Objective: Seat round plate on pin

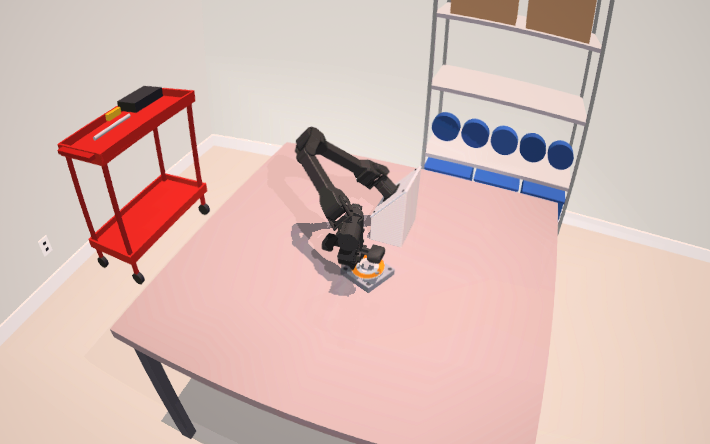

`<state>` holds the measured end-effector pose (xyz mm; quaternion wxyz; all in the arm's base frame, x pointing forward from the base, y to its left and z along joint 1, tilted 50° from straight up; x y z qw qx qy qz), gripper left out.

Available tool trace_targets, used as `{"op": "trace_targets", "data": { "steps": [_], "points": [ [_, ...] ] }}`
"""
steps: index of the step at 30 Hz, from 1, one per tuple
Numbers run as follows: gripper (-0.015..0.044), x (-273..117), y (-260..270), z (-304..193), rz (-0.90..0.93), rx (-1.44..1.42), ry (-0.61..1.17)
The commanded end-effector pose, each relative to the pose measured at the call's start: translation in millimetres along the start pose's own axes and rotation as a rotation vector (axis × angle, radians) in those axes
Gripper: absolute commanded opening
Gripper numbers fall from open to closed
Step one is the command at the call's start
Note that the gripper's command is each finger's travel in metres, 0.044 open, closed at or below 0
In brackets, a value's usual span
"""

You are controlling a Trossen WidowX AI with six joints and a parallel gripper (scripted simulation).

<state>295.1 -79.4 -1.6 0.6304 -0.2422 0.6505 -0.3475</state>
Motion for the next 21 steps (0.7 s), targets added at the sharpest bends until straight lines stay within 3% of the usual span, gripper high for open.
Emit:
{"op": "trace_targets", "data": {
  "steps": [1, 21],
  "points": [
    [0.0, 2, -5, -6, -0.007, -0.007, 0.009],
    [0.0, 0, -14, -27, -0.007, -0.008, 0.01]
  ]
}}
Point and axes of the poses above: the point midway between the two fingers, 35 mm back from their tips, its own x axis out along the fingers, its own y axis across the jaws, z = x × y, the point moved 4 cm from there along -x, back along the fingers, and after that the axes turned 2 degrees about x, right-handed, at the moved point
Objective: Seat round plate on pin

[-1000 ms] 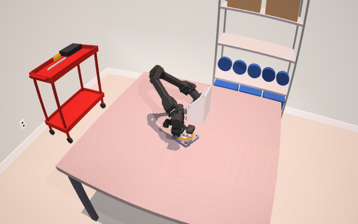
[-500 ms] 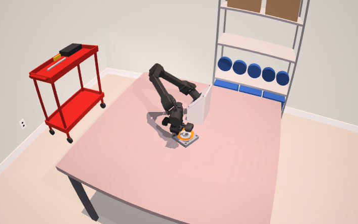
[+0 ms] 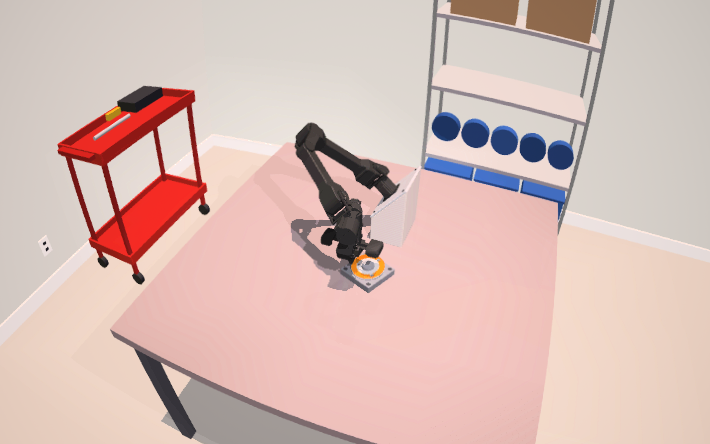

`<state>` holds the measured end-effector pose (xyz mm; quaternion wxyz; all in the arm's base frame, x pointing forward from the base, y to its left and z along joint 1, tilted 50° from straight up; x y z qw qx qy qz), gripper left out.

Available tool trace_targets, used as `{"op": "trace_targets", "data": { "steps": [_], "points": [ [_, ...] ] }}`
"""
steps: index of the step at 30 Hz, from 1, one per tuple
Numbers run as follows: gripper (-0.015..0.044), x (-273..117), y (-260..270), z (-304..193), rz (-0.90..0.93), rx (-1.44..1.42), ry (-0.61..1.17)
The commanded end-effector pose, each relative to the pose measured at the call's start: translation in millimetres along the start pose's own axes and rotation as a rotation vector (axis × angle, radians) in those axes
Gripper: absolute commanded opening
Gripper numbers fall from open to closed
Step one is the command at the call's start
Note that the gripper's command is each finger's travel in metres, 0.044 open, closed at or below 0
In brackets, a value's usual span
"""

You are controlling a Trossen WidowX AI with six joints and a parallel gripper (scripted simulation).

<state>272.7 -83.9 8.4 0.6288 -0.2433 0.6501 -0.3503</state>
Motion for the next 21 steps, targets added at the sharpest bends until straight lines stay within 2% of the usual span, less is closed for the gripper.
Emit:
{"op": "trace_targets", "data": {
  "steps": [1, 21],
  "points": [
    [0.0, 1, -1, -7, -0.001, -0.01, 0.008],
    [0.0, -2, -2, -21, -0.001, -0.01, 0.008]
  ]
}}
Point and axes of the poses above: the point midway between the two fingers, 35 mm back from their tips, its own x axis out along the fingers, its own y axis across the jaws, z = x × y, the point moved 4 cm from there along -x, back along the fingers, and after that the axes turned 2 degrees about x, right-handed, at the moved point
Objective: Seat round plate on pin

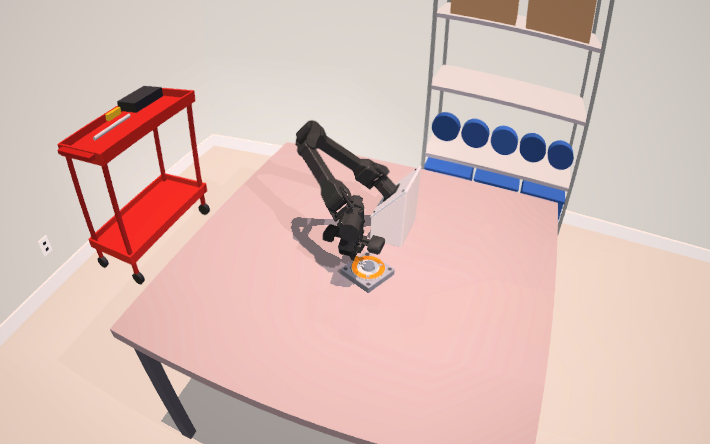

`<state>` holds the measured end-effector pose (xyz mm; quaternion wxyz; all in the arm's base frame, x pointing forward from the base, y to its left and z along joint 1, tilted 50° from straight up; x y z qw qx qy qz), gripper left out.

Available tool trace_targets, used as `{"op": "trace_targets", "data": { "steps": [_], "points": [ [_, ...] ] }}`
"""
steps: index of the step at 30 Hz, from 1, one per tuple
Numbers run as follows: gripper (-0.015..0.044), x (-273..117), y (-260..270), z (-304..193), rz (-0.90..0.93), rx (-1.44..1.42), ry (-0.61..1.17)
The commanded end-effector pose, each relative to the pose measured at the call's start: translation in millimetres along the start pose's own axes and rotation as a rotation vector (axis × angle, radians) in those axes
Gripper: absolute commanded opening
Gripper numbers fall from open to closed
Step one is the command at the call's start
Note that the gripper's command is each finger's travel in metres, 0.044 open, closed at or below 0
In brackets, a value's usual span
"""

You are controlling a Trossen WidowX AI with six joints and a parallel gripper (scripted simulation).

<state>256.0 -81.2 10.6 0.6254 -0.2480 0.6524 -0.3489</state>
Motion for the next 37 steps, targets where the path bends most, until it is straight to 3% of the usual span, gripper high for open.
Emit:
{"op": "trace_targets", "data": {
  "steps": [1, 15, 37],
  "points": [
    [0.0, 1, 1, -4, 0.005, 0.001, 0.005],
    [0.0, -43, 2, -8, 0.007, 0.001, 0.005],
    [0.0, -36, 3, -8, 0.0, -0.012, 0.007]
  ]
}}
Point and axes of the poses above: the point midway between the two fingers, 35 mm back from their tips, its own x axis out along the fingers, its own y axis across the jaws, z = x × y, the point moved 4 cm from there along -x, back along the fingers, and after that the axes turned 2 degrees about x, right-handed, at the moved point
